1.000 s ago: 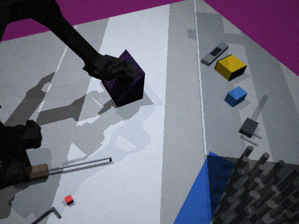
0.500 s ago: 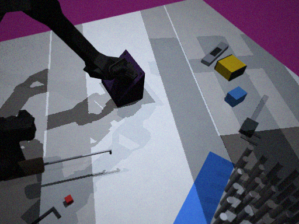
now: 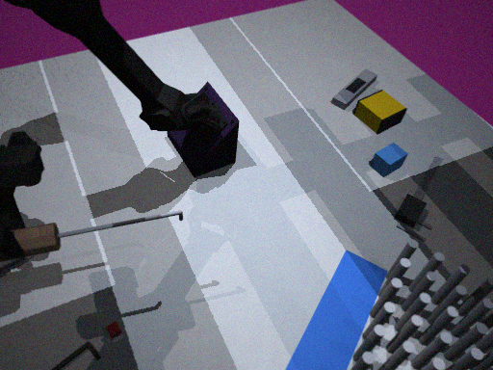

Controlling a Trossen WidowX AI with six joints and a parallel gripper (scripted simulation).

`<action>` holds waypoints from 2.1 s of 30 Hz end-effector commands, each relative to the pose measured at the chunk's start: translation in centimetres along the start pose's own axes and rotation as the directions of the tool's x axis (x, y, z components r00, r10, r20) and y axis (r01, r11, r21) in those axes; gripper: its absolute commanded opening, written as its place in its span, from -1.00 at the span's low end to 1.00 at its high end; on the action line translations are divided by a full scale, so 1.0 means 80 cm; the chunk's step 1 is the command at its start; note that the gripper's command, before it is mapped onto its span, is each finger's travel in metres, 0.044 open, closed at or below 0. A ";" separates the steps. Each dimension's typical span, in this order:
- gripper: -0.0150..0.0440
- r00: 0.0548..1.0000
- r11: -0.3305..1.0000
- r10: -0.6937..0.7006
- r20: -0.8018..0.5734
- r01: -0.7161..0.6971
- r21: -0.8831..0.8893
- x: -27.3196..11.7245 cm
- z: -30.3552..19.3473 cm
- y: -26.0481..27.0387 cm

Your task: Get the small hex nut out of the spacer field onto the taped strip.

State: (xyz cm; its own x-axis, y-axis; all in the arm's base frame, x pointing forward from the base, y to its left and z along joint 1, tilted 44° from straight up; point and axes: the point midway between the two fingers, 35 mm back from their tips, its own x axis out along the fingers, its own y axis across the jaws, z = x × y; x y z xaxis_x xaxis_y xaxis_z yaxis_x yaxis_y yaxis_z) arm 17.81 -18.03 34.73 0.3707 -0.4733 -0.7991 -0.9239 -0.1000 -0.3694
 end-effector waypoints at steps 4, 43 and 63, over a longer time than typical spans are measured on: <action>-0.49 1.000 1.000 -0.012 -0.008 0.012 0.005 -0.033 0.010 0.001; -0.49 0.990 0.920 0.144 0.009 -0.137 0.368 0.062 0.168 -0.062; -0.49 0.986 0.845 0.109 -0.124 -0.026 0.535 0.079 0.271 -0.065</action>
State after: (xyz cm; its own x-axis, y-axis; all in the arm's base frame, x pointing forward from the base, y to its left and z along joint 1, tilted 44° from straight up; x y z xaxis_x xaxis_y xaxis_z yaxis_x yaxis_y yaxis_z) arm 26.92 -2.55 21.89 0.2383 -0.5715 -0.7852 -0.7619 0.3913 -0.5160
